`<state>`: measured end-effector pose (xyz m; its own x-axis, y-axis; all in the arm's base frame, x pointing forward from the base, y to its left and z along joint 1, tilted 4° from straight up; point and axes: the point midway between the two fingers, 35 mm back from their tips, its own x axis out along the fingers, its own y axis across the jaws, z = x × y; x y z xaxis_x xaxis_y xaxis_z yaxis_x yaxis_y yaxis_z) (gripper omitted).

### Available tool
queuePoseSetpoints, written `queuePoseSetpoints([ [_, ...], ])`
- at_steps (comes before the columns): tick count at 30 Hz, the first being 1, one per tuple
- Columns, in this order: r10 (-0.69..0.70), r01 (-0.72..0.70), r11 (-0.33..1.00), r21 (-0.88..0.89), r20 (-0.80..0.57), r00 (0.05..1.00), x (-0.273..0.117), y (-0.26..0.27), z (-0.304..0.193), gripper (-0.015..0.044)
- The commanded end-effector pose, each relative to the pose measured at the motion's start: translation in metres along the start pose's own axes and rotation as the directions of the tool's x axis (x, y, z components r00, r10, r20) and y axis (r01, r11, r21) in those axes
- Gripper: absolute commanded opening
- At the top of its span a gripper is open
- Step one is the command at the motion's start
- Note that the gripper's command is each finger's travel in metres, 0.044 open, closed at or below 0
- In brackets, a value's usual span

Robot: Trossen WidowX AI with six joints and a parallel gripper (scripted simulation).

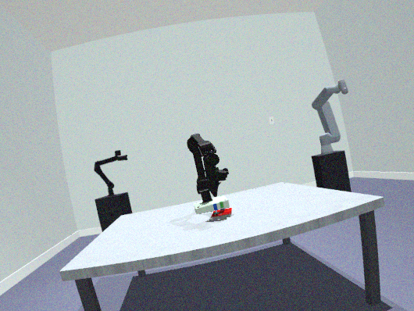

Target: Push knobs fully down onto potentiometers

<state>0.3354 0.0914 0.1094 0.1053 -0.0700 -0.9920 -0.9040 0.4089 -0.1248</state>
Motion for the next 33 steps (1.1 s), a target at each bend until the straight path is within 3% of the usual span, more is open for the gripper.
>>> queuePoseSetpoints([
  [1,0.010,-0.011,0.992,-0.126,-0.003,1.000,0.001,-0.002,0.001,0.0000],
  [16,0.021,-0.019,0.797,-0.604,-0.004,1.000,-0.005,-0.011,0.001,0.0000],
  [33,0.033,-0.015,0.326,-0.945,-0.005,0.999,-0.011,-0.021,0.001,0.0000],
])
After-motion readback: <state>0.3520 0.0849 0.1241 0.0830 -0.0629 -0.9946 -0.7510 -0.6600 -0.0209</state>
